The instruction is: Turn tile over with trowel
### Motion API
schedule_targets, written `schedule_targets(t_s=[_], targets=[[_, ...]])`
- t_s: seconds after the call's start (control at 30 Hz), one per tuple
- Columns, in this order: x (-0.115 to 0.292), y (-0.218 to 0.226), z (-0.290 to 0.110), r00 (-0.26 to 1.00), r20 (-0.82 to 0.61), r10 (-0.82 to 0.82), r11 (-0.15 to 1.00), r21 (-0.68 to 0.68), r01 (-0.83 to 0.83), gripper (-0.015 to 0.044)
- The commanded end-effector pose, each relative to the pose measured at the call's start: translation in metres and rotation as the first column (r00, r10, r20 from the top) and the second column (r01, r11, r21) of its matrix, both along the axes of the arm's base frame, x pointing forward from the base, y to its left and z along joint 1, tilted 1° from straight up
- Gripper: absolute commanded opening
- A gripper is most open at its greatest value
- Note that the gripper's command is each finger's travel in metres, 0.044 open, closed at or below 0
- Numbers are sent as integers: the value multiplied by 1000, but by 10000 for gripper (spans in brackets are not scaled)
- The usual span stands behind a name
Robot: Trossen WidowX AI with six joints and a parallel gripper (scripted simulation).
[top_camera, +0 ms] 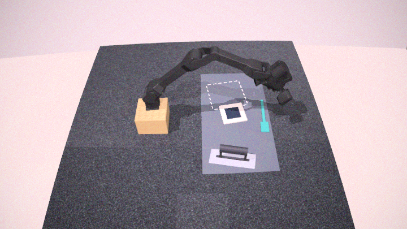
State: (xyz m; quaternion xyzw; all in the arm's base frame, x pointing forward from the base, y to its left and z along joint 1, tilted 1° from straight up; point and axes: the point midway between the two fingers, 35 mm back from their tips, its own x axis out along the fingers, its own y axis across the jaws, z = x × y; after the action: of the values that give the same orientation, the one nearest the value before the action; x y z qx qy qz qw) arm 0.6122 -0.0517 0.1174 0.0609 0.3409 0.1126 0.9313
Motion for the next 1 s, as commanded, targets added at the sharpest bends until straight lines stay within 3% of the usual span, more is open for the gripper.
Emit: schedule_targets(t_s=[0.0,0.53,0.83,0.97], targets=[[-21,-39,-12,993,-92,-74,997,-35,71,270],[-157,-176,-57,803,-509,-311,949,-205,238,270],[-251,-220,-63,611,-710,-350,937,-251,245,270],[-258,-222,-62,596,-723,-350,937,-251,244,270]])
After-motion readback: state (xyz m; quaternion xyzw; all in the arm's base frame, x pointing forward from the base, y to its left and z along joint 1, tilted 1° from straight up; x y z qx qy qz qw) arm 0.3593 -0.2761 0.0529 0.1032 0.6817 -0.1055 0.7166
